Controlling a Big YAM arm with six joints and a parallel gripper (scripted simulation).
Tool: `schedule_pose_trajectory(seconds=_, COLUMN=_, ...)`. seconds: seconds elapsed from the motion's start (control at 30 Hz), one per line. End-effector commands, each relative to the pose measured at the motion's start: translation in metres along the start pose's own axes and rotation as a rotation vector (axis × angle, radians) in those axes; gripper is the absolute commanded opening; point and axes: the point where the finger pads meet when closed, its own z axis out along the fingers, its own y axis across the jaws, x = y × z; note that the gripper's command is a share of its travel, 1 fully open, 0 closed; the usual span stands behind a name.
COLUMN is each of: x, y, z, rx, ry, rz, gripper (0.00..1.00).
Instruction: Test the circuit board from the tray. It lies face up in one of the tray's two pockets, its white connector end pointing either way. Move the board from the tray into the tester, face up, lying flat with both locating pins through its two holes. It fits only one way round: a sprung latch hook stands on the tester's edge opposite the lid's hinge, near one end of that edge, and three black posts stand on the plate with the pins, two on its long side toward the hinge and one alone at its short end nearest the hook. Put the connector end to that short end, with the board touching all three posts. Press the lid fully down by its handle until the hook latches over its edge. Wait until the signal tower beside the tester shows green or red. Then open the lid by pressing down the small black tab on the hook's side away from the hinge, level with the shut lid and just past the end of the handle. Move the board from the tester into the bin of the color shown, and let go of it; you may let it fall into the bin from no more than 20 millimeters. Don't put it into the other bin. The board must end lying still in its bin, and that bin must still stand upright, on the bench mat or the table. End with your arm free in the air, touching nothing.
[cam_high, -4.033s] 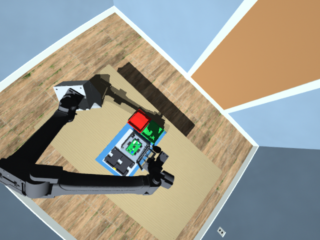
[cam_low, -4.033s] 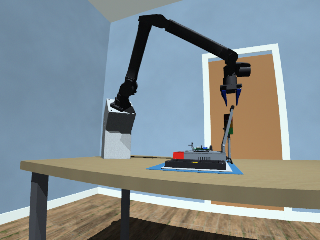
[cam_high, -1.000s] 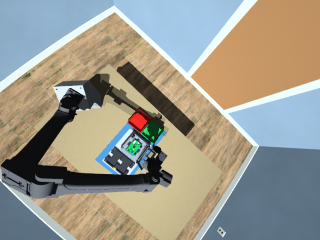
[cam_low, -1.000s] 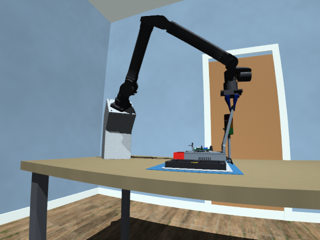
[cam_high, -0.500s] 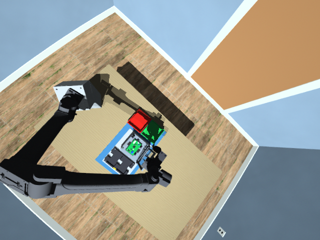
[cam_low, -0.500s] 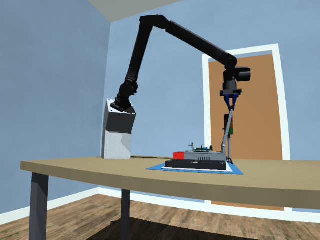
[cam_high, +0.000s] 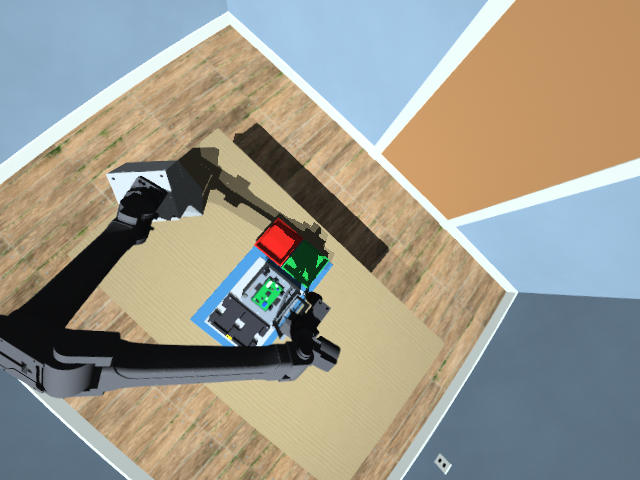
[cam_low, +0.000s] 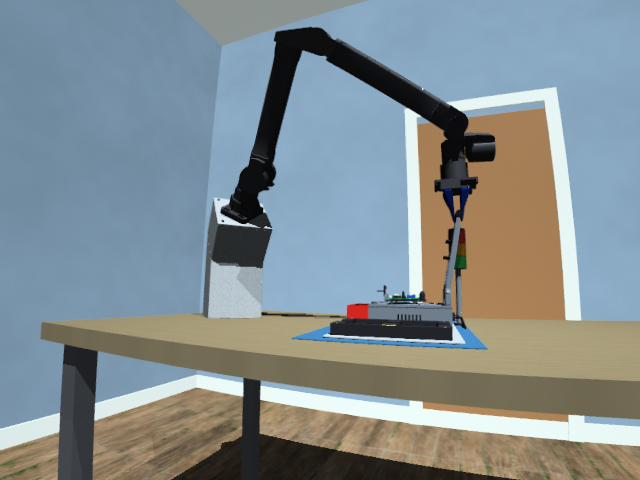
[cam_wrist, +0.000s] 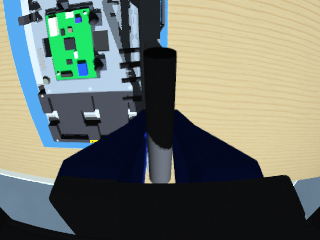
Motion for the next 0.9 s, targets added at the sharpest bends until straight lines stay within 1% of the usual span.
schedule_pose_trajectory(seconds=0.0, x=-0.003, y=0.007, z=-0.021, rx=0.016, ry=-0.010, rz=0.002, gripper=0.00)
schedule_pose_trajectory(seconds=0.47, x=-0.001, y=0.034, z=-0.020, rx=0.014, ry=-0.008, rz=0.006, gripper=0.00)
schedule_pose_trajectory(seconds=0.53, x=-0.001, y=0.034, z=-0.020, rx=0.014, ry=-0.008, rz=0.006, gripper=0.00)
schedule_pose_trajectory(seconds=0.57, x=0.002, y=0.037, z=-0.019, rx=0.010, ry=-0.005, rz=0.009, gripper=0.00)
schedule_pose_trajectory(seconds=0.87, x=0.003, y=0.058, z=-0.014, rx=0.012, ry=-0.003, rz=0.016, gripper=0.00)
